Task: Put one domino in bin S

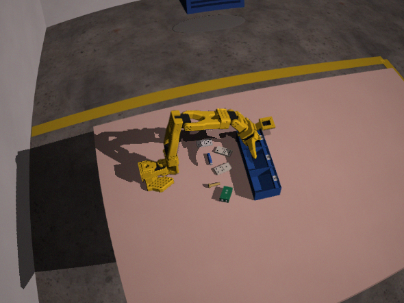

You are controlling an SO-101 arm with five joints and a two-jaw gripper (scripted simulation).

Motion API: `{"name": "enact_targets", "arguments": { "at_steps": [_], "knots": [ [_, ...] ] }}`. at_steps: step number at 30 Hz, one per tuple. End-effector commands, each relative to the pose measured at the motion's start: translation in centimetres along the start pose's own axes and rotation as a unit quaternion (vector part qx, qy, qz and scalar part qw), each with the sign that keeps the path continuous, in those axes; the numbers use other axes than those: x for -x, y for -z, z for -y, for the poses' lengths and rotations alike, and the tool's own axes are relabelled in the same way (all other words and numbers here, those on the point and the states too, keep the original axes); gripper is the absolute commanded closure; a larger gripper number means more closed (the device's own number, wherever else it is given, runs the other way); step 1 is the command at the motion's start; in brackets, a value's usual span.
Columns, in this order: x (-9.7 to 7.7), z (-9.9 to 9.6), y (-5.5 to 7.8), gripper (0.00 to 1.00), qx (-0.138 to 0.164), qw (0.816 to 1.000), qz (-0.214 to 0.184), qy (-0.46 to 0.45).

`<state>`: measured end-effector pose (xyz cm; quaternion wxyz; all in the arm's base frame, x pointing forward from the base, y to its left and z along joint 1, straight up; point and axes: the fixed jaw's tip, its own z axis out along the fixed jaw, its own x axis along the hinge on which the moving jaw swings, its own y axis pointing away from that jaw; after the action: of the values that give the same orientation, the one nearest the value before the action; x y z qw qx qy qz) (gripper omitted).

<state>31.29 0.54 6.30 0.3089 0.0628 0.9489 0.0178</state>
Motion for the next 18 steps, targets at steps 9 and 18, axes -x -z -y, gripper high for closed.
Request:
{"name": "enact_targets", "arguments": {
  "at_steps": [9, 18],
  "knots": [
    [1.1, -3.6, 1.2, 0.00, 0.042, 0.998, 0.038, -0.023],
    [0.9, -3.6, 1.0, 0.00, 0.041, 0.998, 0.033, -0.023]
  ]
}}
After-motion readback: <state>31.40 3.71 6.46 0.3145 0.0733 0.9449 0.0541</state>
